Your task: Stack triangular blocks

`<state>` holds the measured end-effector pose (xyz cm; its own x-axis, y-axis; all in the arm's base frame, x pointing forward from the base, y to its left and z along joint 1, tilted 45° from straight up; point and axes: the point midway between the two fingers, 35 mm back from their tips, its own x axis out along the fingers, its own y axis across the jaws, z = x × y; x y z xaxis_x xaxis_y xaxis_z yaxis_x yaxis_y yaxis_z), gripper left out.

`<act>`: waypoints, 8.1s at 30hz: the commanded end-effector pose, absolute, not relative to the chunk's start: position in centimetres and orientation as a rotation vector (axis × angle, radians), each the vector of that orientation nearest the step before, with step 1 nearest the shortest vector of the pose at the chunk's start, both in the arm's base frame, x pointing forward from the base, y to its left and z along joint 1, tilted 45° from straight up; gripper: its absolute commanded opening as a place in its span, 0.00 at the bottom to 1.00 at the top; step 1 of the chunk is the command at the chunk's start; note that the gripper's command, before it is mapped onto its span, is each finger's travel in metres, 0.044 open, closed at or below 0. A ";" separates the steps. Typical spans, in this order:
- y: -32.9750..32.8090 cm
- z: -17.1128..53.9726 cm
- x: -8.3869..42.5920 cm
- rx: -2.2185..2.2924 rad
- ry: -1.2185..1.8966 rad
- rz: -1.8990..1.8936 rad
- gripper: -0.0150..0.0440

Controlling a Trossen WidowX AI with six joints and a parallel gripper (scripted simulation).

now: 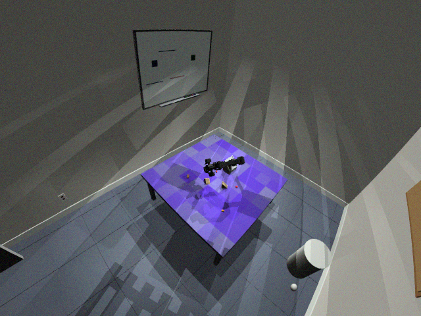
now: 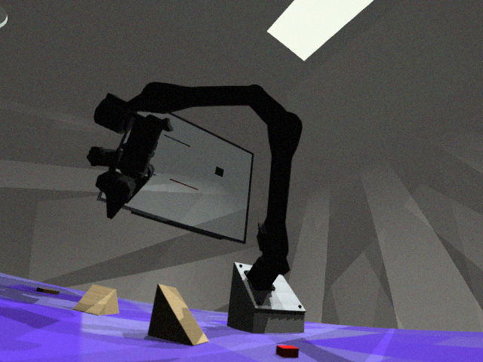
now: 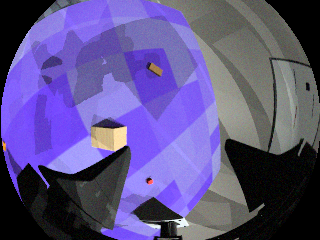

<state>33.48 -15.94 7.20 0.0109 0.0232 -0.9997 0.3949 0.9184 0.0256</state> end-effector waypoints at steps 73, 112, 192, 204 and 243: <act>-1.1 -5.6 35.2 -0.651 1.598 1.054 1.00; -1.2 -5.4 35.2 -0.657 1.596 1.053 0.48; -9.0 0.2 32.8 0.808 1.659 0.149 0.25; -9.6 0.4 32.7 1.224 1.621 -0.070 0.25; -3.8 10.6 30.4 1.368 1.602 -0.163 0.25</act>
